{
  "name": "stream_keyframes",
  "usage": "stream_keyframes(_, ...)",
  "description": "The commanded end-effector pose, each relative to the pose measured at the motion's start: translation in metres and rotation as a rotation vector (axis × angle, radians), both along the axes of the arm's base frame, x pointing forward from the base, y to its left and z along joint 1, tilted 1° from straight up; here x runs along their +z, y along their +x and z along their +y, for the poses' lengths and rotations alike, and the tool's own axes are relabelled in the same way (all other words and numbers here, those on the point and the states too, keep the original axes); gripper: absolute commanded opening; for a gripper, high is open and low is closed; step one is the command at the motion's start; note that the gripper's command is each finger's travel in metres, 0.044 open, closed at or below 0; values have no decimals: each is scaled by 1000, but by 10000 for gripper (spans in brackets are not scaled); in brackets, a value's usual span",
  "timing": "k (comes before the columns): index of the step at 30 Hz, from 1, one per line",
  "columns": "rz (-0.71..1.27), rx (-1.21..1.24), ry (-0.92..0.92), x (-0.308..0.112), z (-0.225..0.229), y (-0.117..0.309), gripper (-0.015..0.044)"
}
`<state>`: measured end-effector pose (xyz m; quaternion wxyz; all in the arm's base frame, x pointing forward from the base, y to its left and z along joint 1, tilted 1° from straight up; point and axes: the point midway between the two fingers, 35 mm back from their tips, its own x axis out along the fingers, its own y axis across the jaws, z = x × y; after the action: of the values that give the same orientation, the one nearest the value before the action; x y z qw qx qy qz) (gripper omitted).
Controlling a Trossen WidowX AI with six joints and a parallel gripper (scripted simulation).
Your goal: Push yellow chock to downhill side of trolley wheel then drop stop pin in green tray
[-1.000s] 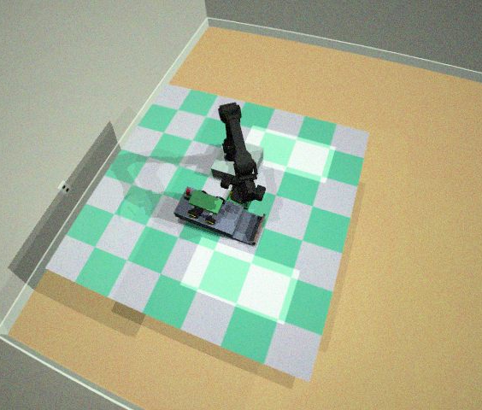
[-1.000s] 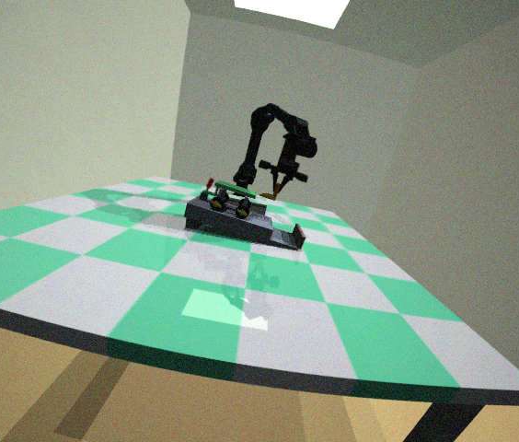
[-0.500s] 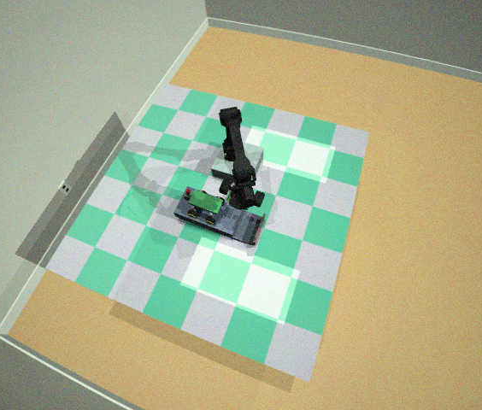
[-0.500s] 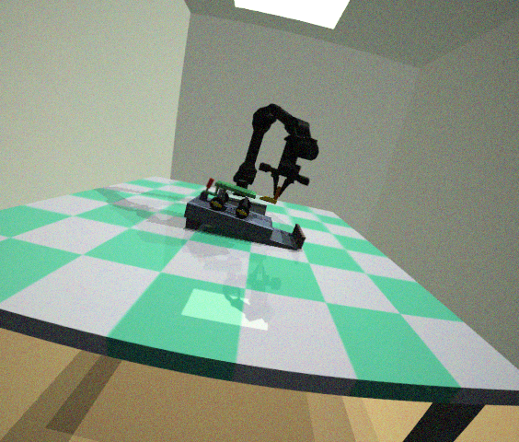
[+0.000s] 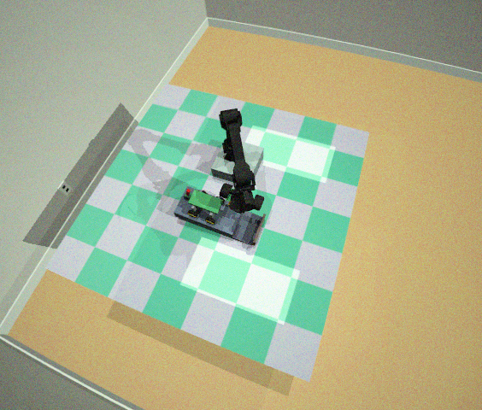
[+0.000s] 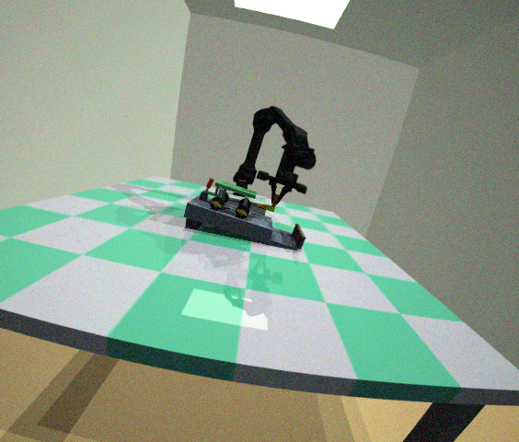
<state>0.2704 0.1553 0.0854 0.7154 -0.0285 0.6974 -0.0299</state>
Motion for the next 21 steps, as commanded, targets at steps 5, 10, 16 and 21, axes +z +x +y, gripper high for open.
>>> stream_keyframes(5, 5, 5, -10, -20, -4, 0, 0)
stream_keyframes(10, 5, 5, -10, -29, -6, 0, 0)
stream_keyframes(16, 5, 4, -10, -30, -7, 0, 0)
stream_keyframes(21, 5, 4, -10, -28, -11, 0, 0)
